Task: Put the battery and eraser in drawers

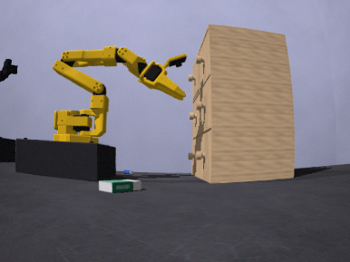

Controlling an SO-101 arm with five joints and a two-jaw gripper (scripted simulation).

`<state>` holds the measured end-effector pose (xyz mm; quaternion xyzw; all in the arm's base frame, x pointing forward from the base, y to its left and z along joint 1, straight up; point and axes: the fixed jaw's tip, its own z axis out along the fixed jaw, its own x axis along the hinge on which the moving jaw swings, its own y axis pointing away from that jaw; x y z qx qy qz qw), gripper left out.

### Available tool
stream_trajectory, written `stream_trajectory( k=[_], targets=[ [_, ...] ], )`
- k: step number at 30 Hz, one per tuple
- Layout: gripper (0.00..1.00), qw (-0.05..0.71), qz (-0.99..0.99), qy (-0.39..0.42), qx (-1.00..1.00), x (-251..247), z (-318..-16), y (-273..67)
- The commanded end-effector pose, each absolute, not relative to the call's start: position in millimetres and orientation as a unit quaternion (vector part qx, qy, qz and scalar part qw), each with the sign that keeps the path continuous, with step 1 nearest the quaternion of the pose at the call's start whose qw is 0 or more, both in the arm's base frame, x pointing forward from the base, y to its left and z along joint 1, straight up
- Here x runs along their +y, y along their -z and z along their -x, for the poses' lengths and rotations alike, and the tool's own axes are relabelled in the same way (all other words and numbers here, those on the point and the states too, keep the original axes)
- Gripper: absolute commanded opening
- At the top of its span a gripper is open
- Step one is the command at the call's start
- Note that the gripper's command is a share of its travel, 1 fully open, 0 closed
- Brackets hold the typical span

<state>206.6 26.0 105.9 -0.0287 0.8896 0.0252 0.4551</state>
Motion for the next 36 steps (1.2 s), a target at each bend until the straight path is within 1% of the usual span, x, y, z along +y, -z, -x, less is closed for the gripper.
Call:
stream_trajectory(
  k=[1, 10, 16, 27, 32, 36],
  targets=[
    [0.21, 0.453, 0.024, -0.023, 0.891, 24, -206, -102],
    [0.21, 0.453, 0.024, -0.023, 0.891, 24, -206, -102],
    [0.21, 0.453, 0.026, -0.023, 0.891, 26, -224, -97],
    [0.21, 0.453, 0.026, -0.023, 0.891, 26, -224, -97],
    [0.21, 0.453, 0.028, -0.023, 0.891, 28, -239, -90],
    [0.21, 0.453, 0.028, -0.023, 0.891, 28, -239, -90]
  ],
)
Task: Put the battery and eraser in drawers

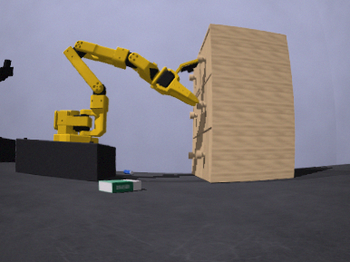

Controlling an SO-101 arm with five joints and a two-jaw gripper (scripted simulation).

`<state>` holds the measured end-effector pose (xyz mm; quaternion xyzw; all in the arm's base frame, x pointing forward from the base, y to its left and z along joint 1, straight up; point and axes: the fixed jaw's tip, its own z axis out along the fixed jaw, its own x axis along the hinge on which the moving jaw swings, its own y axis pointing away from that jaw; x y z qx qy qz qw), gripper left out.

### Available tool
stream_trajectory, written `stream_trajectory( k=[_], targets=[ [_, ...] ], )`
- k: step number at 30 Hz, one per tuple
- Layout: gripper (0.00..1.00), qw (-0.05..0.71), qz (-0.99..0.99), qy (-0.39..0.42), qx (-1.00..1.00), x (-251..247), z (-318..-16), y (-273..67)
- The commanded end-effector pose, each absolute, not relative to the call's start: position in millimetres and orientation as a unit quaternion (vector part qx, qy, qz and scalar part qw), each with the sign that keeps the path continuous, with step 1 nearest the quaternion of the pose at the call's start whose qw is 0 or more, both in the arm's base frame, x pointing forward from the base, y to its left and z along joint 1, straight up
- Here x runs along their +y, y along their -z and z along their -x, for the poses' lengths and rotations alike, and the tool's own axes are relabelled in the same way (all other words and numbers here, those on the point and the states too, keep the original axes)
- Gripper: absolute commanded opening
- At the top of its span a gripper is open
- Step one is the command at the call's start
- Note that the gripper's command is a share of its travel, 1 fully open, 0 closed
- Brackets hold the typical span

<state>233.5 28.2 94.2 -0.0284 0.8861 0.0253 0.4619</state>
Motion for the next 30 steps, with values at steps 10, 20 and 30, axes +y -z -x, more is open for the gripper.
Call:
stream_trajectory(
  k=[10, 20, 30],
  targets=[
    [0.21, 0.453, 0.028, -0.023, 0.891, 27.9, -241.5, -87.7],
    [0.21, 0.453, 0.028, -0.023, 0.891, 27.9, -241.5, -87.7],
    [0.21, 0.456, 0.028, -0.024, 0.889, 27.9, -241.8, -89.5]
  ],
)
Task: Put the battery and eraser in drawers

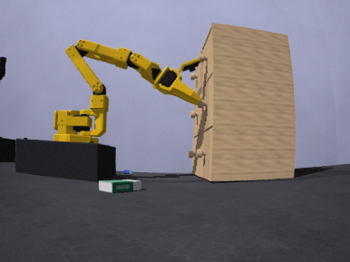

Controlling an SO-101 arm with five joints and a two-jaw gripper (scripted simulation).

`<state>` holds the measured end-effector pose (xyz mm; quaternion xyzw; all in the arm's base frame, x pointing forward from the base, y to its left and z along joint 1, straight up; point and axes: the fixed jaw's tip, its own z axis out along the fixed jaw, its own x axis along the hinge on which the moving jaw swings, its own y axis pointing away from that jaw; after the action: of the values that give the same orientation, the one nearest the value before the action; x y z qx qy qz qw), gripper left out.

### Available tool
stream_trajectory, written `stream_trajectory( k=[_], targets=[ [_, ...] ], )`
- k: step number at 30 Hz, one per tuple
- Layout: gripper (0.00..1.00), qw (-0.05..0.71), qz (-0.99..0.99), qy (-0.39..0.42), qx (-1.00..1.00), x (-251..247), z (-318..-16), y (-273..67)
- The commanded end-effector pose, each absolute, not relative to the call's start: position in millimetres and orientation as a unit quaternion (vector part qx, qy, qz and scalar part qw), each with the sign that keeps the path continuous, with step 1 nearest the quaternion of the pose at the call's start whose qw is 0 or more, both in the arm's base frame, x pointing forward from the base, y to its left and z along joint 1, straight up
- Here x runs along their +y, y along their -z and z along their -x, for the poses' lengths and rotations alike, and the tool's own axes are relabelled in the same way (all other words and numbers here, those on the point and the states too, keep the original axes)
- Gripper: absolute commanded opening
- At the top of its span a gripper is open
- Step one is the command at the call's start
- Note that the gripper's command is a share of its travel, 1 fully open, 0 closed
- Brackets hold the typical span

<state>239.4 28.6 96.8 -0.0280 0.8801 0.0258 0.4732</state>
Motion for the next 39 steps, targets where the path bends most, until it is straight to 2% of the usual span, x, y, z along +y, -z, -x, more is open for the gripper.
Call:
stream_trajectory(
  k=[1, 39],
  targets=[
    [0.21, 0.456, 0.028, -0.024, 0.889, 27.9, -241.8, -89.5],
    [0.21, 0.464, 0.026, -0.023, 0.885, 27.7, -250.6, -94.7]
  ],
)
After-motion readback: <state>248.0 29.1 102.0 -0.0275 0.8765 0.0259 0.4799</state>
